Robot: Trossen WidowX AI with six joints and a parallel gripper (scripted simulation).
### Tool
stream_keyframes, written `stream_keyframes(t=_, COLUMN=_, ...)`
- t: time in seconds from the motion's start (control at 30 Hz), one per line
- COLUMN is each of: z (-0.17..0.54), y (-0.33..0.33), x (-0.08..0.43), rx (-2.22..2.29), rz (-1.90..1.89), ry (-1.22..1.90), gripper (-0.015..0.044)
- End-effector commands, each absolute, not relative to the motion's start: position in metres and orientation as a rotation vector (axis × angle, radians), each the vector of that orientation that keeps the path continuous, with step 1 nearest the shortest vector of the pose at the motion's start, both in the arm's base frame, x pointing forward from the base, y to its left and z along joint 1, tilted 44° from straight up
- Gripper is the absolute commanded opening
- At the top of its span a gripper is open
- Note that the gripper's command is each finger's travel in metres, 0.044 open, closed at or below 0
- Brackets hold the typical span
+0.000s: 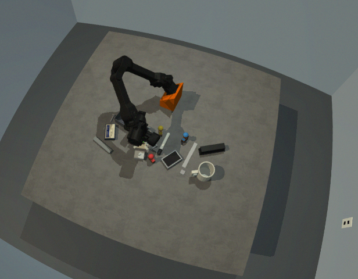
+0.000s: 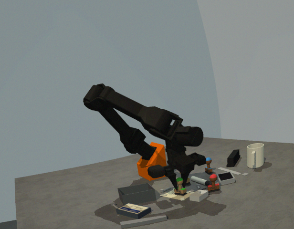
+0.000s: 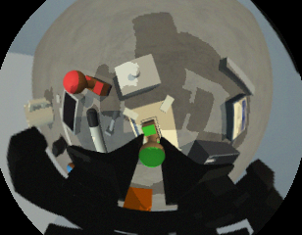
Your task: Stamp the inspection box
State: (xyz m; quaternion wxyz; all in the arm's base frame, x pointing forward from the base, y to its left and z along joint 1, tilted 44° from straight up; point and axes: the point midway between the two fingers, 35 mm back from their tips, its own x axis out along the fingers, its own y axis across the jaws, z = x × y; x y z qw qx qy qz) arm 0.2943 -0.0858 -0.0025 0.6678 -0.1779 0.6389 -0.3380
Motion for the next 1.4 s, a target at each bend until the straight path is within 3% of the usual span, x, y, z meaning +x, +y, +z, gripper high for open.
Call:
stream_keyframes(t=0.0, z=-0.001, y=-0.086, x=0.294, rx=-0.402, rz=-0.767, ry=1.441, gripper=0.0000)
stream_keyframes(t=1.37, z=0.031, y=-0.055, x=0.299, rx=-0.399, rz=-0.764, ry=1.442, gripper=0.0000)
